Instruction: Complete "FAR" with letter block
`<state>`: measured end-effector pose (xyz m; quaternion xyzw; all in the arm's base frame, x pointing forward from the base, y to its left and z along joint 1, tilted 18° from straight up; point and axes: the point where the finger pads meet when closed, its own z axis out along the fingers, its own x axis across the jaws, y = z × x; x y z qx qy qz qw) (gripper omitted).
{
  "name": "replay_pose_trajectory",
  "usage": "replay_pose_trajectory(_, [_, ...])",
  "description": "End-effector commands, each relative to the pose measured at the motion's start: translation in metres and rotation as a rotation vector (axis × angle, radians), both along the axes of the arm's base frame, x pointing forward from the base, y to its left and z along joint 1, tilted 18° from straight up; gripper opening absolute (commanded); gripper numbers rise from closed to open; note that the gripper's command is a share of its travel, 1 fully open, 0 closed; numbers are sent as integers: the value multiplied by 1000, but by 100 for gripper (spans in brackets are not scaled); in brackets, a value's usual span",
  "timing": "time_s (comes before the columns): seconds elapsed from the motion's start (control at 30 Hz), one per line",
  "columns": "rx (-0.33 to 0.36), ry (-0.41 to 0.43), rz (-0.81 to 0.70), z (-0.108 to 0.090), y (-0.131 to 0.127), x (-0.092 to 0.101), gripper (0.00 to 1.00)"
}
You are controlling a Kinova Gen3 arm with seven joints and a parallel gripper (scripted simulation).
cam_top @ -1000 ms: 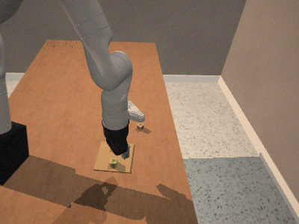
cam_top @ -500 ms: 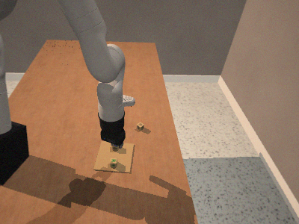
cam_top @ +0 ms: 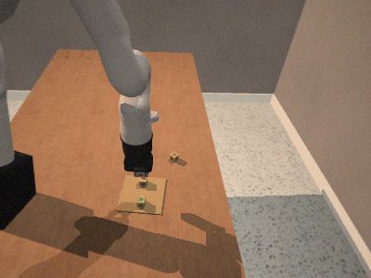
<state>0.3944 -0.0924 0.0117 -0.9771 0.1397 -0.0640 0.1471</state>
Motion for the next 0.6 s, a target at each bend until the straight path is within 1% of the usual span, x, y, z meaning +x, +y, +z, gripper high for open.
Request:
replay_pose_trajectory(0.0, [-3, -4, 10, 1, 1, 0, 49])
replay_pose_trajectory(0.23, [-9, -14, 46, 2, 3, -1, 49])
replay_pose_trajectory(0.57, [-10, -16, 51, 2, 4, -2, 49])
